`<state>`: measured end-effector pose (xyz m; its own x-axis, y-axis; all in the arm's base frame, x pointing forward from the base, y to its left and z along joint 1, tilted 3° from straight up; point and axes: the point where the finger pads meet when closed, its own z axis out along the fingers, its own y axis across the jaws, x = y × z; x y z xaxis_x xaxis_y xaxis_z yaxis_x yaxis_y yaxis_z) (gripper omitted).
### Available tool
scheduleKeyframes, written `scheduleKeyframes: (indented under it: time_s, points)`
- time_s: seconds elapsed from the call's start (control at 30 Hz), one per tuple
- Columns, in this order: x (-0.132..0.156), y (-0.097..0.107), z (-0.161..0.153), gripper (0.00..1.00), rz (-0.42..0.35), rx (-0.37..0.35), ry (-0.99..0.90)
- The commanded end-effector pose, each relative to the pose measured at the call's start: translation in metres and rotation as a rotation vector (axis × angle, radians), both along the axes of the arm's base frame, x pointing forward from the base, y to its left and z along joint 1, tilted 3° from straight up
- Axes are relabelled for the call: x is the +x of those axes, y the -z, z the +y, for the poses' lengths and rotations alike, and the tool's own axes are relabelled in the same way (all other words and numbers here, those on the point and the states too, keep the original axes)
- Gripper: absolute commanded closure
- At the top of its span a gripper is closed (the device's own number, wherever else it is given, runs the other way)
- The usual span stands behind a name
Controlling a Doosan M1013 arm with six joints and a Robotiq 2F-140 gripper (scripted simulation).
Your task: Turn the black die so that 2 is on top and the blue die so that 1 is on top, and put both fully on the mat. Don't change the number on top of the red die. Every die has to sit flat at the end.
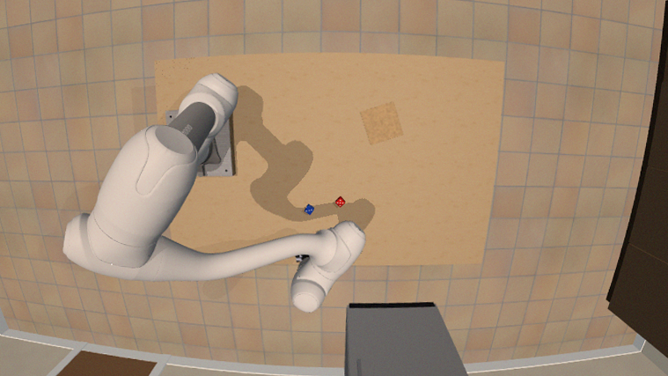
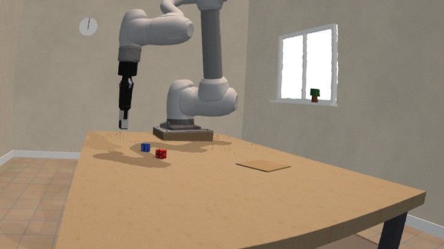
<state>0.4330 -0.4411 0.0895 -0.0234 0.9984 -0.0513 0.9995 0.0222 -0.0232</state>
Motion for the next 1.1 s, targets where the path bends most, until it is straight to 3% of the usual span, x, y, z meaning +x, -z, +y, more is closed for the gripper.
scheduleKeyframes:
  time_s: [0.0, 0.33, 0.6, 0.77, 0.93, 1.0, 1.07]
  points:
    - [0.0005, 0.0013, -0.0006, 0.76, 0.002, 0.011, -0.174]
    - [0.0017, 0.0043, -0.0019, 0.76, 0.021, 0.018, -0.561]
    - [0.0023, 0.0056, -0.0025, 0.76, 0.029, 0.021, -0.735]
    - [0.0023, 0.0058, -0.0025, 0.76, 0.029, 0.018, -0.746]
    - [0.0012, 0.0064, -0.0013, 0.76, -0.014, -0.084, -0.749]
    - [0.0012, 0.0064, -0.0013, 0.76, -0.014, -0.084, -0.749]
    - [0.0001, 0.0073, -0.0002, 0.76, -0.052, -0.174, -0.751]
